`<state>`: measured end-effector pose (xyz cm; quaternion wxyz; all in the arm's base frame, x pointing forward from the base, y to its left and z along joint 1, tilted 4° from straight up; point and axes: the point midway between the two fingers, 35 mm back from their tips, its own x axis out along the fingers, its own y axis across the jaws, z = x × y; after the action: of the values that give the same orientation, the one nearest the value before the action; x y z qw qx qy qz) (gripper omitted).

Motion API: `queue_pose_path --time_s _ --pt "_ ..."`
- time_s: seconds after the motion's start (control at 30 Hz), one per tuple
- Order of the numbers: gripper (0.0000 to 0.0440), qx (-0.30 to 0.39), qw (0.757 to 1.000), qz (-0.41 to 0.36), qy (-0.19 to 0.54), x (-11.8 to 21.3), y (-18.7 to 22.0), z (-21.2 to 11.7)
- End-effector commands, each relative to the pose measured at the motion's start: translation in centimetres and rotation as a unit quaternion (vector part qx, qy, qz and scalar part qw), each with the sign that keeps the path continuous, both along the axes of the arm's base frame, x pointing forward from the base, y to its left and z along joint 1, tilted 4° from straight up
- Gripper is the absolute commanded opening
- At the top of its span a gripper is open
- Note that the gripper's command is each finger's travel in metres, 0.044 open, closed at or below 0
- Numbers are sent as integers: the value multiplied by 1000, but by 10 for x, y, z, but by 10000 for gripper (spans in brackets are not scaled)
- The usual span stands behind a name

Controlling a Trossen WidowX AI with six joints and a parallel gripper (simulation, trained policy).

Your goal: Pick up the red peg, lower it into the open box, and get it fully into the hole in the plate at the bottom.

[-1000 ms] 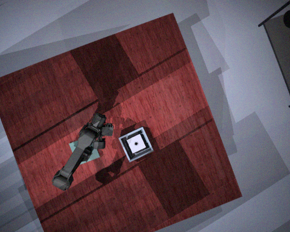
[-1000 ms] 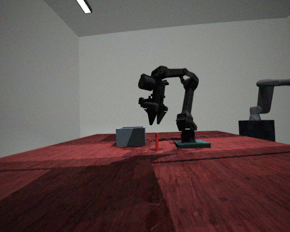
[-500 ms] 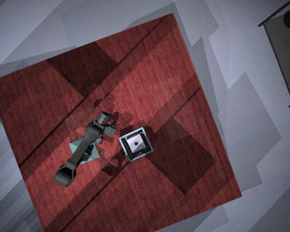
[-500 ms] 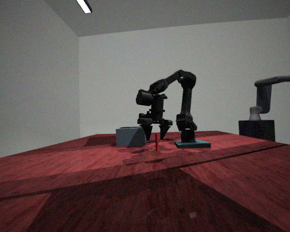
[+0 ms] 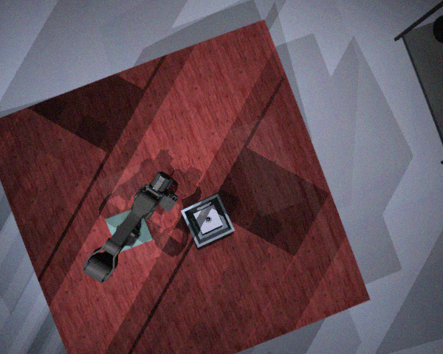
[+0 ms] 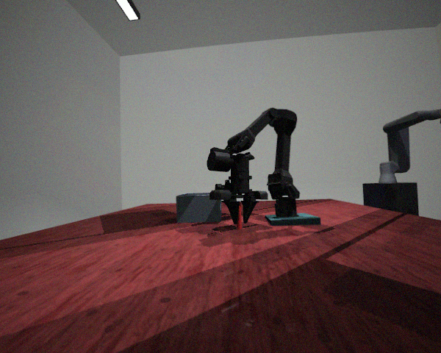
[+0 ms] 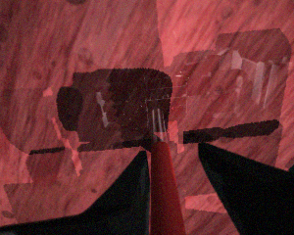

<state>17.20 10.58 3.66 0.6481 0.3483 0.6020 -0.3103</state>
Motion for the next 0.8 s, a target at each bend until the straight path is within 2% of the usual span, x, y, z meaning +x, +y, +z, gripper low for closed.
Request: queue_pose_path --time_s 0.0,0.1,0.77 --pt "68 13 1000 -9 16 -3 0 -1" --pt "0 23 999 -13 22 -2 1 1" --pt "0 -20 995 51 -79 20 -29 65"
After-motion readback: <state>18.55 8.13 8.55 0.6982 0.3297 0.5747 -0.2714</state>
